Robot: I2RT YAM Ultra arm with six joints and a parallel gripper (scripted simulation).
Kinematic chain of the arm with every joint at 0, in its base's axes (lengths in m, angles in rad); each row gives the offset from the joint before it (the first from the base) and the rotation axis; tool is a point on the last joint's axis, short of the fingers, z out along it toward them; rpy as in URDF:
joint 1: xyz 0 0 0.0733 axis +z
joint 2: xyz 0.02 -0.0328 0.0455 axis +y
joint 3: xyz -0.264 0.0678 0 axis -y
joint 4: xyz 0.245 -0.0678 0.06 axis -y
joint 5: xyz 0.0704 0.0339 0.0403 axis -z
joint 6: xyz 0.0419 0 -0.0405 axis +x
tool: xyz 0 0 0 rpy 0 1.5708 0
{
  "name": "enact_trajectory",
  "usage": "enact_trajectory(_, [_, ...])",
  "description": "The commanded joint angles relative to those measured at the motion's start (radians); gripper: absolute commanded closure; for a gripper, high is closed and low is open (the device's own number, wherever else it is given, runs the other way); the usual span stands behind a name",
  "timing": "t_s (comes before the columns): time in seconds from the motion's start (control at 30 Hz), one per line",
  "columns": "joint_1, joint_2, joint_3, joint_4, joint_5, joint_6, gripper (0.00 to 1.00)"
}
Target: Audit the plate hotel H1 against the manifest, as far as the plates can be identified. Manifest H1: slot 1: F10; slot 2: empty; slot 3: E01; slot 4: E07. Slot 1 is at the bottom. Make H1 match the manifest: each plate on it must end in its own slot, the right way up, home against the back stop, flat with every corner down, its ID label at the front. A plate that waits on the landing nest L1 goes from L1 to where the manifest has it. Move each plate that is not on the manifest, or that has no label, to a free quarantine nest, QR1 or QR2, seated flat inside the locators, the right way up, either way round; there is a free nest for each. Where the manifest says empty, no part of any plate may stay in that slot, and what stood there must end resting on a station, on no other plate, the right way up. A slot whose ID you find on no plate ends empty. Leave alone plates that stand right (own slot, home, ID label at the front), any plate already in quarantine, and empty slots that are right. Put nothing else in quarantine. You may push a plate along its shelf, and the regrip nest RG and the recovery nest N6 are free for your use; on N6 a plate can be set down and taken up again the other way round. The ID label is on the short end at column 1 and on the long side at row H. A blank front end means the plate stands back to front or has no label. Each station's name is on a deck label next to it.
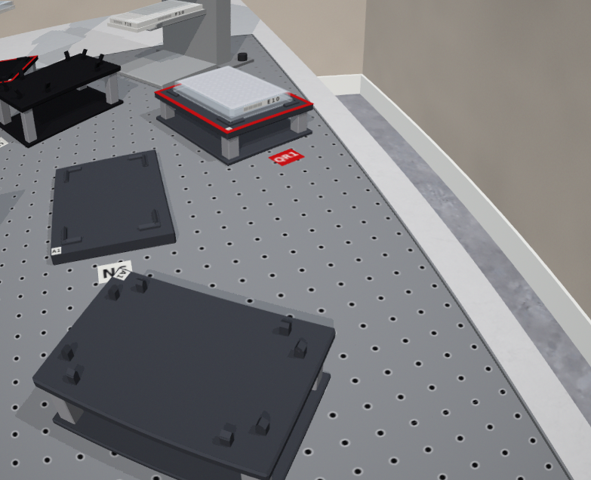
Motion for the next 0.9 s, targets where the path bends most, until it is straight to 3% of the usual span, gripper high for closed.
enact_trajectory(0.0, [0.023,-0.025,-0.031,0.060,0.061,-0.242,0.14])
enact_trajectory(0.07, [0.023,-0.025,-0.031,0.060,0.061,-0.242,0.14])
enact_trajectory(0.1, [0.039,-0.040,-0.062,0.093,0.084,-0.314,0.14])
enact_trajectory(0.53, [0.086,-0.030,-0.178,0.228,0.116,-0.278,0.14])
enact_trajectory(0.87, [0.088,-0.032,-0.180,0.229,0.117,-0.276,0.14])
